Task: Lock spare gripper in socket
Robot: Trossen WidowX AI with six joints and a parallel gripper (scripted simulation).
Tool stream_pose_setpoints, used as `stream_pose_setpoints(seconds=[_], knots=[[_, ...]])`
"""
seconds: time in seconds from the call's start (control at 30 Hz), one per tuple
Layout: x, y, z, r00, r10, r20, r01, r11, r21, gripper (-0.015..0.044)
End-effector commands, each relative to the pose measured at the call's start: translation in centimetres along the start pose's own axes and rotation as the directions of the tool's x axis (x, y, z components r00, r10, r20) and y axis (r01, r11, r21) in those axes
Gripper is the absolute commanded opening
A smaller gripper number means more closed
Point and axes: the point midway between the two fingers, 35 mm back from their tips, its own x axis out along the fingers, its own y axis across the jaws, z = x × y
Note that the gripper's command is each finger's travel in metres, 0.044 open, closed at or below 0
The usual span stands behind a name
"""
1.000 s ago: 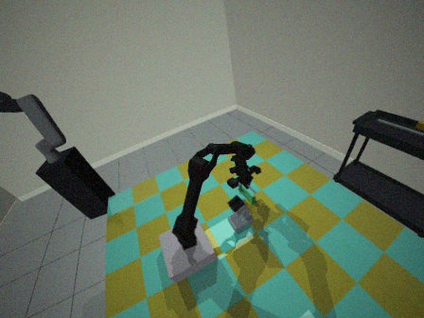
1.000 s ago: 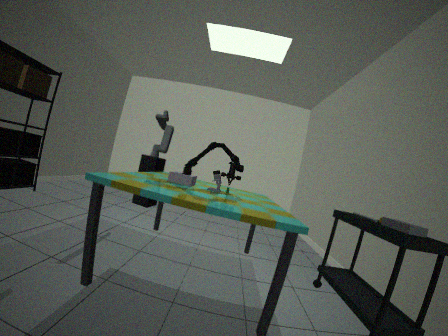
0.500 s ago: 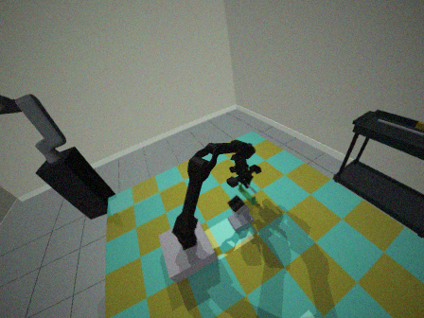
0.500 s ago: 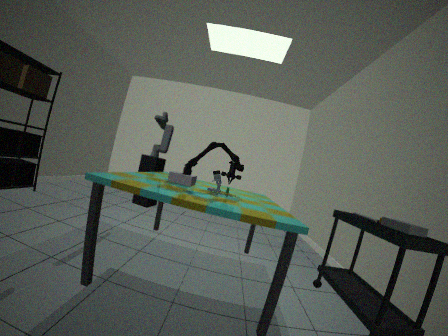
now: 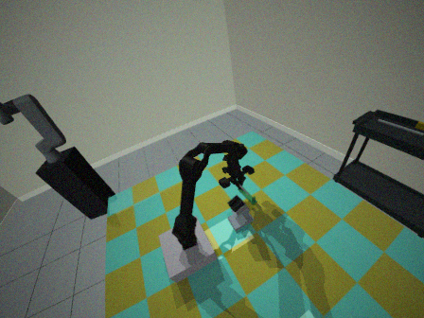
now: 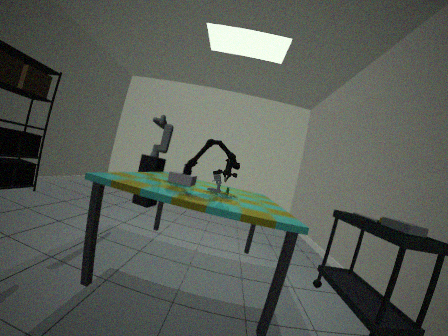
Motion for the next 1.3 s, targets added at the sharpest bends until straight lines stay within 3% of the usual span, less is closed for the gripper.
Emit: stream_pose_setpoints(seconds=[0.0, 0.53, 0.87, 1.27], knots=[[-0.4, 1.0, 0.1, 1.000, -0.001, 0.005, 0.001, 1.000, 0.010, 0.0000], [-1.1, 5.3, 0.3, 1.000, 0.007, 0.007, -0.007, 1.000, 0.028, 0.0000], [3.6, 5.1, 1.5, 1.000, 0.013, 0.009, -0.014, 0.999, 0.030, 0.0000], [3.8, 5.1, 0.8, 1.000, 0.020, 0.010, -0.020, 0.999, 0.031, 0.0000]])
